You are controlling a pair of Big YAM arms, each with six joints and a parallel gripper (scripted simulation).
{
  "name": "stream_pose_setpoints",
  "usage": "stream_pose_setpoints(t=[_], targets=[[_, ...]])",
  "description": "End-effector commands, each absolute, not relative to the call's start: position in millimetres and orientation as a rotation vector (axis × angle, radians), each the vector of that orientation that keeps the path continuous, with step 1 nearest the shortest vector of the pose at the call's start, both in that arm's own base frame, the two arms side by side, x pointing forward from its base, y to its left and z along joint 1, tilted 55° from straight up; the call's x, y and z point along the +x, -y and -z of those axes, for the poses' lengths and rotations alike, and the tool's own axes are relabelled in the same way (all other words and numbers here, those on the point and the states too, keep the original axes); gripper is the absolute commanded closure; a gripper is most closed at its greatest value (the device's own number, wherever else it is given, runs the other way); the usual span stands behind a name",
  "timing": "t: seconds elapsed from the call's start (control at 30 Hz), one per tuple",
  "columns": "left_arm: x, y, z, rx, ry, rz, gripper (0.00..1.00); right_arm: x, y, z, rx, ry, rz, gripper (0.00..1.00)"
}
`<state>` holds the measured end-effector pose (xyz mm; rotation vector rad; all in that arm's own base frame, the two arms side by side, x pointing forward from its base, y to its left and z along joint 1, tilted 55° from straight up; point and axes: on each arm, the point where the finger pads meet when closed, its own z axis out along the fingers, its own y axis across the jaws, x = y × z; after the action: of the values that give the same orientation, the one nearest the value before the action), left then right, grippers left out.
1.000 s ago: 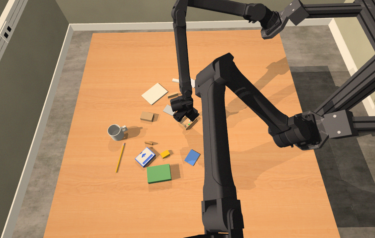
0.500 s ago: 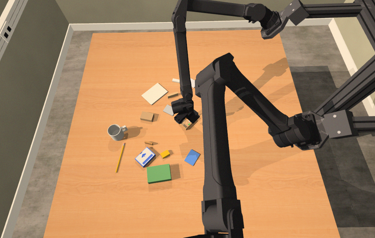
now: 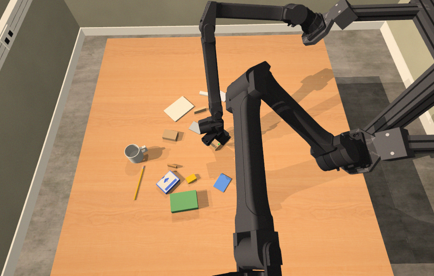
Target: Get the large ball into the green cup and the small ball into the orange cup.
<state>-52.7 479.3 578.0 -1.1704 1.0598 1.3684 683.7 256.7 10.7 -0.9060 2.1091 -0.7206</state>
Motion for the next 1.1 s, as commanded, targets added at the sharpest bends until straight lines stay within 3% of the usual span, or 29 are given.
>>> stream_pose_setpoints(t=[0.0,0.93,0.97,1.07], targets=[[-63,-475,-579,-1.179,-1.032,-1.384,0.00,692,-261,-22,-0.906,-2.080,0.719,0.14],[-63,-475,-579,-1.179,-1.032,-1.384,0.00,700,-255,-20,-0.898,-2.082,0.724,0.14],[-63,-475,-579,-1.179,-1.032,-1.384,0.00,700,-255,-20,-0.898,-2.082,0.724,0.31],[-63,-475,-579,-1.179,-1.032,-1.384,0.00,700,-254,-20,-0.898,-2.083,0.724,0.31]])
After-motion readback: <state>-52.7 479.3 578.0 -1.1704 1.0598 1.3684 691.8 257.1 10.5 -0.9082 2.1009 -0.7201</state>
